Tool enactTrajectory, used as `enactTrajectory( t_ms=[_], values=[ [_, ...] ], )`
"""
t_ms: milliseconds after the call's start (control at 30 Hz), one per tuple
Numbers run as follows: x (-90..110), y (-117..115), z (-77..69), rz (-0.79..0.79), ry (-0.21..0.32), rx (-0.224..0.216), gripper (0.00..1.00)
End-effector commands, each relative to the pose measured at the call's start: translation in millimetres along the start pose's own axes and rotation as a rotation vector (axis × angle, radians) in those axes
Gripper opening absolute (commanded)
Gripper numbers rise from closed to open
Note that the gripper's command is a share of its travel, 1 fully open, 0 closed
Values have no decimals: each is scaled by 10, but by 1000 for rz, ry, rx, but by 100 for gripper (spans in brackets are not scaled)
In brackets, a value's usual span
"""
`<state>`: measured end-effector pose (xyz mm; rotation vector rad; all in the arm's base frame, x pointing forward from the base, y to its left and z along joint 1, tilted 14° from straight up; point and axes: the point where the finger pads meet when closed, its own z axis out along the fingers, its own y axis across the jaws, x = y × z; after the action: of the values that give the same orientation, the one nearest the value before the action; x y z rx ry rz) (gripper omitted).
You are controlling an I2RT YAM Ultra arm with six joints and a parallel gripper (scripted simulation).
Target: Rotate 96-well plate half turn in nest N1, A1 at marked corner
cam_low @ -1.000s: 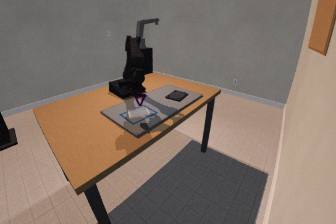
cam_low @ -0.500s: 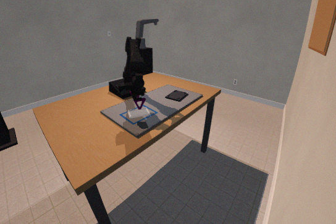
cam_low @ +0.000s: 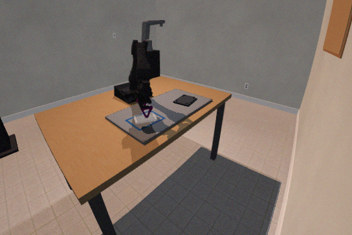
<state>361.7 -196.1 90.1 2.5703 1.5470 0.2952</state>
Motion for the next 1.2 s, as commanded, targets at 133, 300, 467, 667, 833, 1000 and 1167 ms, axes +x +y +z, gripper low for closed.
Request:
enactTrajectory(
  t_ms=[133, 300, 467, 667, 833, 1000, 1167],
  values=[
    [35, 99, -22, -9, -9, -54, 100],
    [10, 13, 228, -1, -7, -5, 100],
    [29, 85, 196, -7, -8, -39, 100],
    [31, 58, 255, -7, -8, -37, 100],
    [20, 131, 278, -8, -9, -50, 100],
    [-2, 84, 294, -2, -4, -32, 100],
    [-2, 84, 294, -2, -4, -32, 100]
  ],
)
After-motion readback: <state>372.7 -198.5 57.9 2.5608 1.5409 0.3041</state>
